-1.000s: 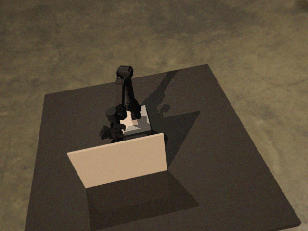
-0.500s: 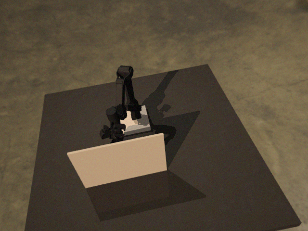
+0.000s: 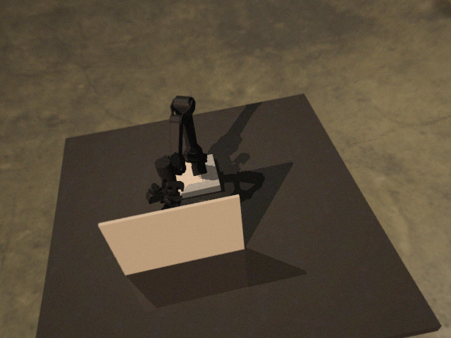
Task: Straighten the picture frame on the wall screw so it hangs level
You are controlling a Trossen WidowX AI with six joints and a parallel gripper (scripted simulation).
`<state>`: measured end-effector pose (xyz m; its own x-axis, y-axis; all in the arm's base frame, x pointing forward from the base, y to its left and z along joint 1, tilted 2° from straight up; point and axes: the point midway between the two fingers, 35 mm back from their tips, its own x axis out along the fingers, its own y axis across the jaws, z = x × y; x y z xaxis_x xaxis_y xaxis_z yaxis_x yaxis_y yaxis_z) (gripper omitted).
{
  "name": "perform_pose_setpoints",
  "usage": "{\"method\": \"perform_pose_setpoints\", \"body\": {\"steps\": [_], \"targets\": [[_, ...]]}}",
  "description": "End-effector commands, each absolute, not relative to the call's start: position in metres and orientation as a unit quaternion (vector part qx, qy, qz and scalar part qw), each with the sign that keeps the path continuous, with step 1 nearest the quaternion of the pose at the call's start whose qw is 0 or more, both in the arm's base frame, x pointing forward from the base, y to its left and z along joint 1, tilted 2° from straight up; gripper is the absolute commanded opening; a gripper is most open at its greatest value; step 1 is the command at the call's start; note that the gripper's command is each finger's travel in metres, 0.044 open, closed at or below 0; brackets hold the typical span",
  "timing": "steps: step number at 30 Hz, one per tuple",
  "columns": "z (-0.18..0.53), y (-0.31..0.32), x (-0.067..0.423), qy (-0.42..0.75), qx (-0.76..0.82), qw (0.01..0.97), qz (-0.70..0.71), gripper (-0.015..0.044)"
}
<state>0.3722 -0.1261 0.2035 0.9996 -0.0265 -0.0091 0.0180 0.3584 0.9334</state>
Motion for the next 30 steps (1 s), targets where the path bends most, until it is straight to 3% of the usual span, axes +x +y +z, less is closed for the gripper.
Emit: {"method": "perform_pose_setpoints", "body": {"steps": [1,30], "targets": [[0.2053,-0.127,0.3721,-0.008,0.567,0.824,-0.014,0.0],[0.2074,-0.1299,0.3721,-0.008,0.567,0.824,-0.014,0.0]]}}
